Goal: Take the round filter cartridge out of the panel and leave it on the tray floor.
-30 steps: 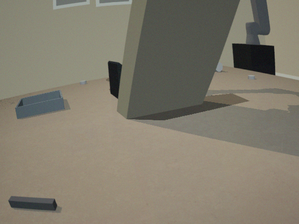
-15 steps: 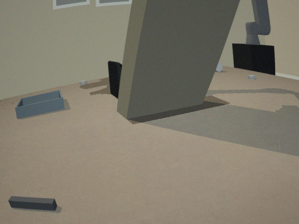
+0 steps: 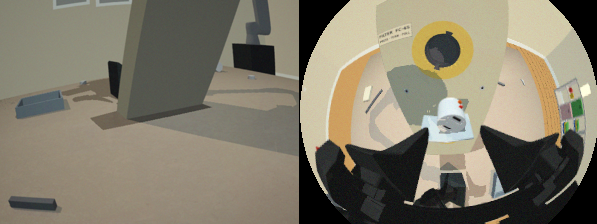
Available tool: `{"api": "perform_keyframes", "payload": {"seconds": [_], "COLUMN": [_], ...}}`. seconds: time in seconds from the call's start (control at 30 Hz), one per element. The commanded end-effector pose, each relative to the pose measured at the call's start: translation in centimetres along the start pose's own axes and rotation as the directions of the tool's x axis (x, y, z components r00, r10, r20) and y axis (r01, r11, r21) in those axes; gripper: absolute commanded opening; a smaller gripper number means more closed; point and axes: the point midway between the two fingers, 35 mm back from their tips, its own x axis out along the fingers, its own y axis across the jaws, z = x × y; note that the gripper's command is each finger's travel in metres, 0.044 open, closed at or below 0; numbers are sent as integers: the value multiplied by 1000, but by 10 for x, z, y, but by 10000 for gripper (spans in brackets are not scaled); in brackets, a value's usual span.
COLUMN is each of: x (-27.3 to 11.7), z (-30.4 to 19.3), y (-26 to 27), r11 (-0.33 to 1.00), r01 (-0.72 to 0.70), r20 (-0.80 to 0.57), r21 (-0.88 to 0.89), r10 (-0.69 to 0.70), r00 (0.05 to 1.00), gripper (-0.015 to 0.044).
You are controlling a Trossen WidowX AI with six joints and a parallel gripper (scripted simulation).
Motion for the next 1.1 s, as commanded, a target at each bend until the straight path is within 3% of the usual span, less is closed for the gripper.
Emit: {"api": "perform_keyframes", "payload": {"seconds": [0.0, 0.9, 1.07], "x": [6, 47, 44], "z": [-2, -3, -2], "y": [0, 1, 0], "r11": [1000, 1000, 1000], "r01": [1, -1, 3], "r20": [-10, -8, -10], "r21": [-17, -18, -23], "r10": [-1, 1, -4], "r00": [1000, 1000, 1000], "gripper": [305, 305, 271]}}
